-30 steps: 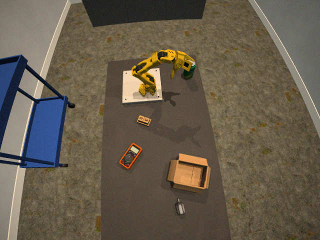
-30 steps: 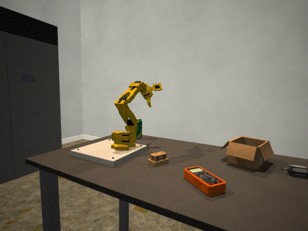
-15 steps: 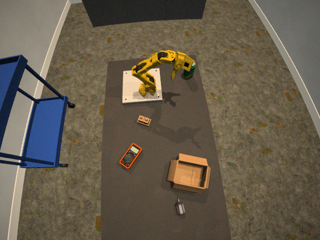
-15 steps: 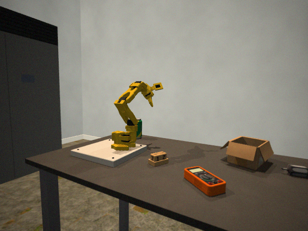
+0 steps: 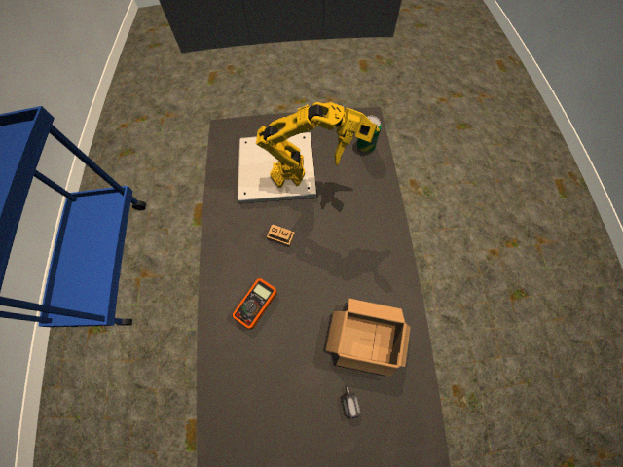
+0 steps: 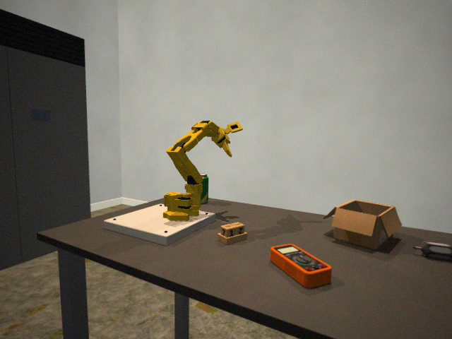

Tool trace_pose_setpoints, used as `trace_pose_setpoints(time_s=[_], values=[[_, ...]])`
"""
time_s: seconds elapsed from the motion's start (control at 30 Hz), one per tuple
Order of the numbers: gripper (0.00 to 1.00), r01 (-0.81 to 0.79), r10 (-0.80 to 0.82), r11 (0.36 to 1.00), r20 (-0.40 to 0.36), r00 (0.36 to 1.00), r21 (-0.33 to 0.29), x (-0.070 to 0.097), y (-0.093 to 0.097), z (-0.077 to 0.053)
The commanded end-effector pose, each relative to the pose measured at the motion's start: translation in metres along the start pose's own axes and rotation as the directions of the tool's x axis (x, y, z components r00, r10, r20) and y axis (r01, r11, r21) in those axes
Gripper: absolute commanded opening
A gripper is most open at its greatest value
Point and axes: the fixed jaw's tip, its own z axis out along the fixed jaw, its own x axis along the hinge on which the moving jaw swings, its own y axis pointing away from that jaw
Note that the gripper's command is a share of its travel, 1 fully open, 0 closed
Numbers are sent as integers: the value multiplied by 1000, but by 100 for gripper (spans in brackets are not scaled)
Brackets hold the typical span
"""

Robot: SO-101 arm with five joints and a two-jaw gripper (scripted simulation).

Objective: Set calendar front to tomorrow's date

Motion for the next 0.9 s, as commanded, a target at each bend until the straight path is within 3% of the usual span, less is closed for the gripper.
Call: trace_pose_setpoints(time_s=[0.0,0.4,0.73,0.87], values=[[93,66,-65,996,-3,998,57,-1,-14,3],[88,275,-275,944,-25,961,181,-8,-47,7],[82,507,-492,806,-131,861,305,-15,-88,6],[81,553,-530,768,-164,832,324,-16,-97,4]])
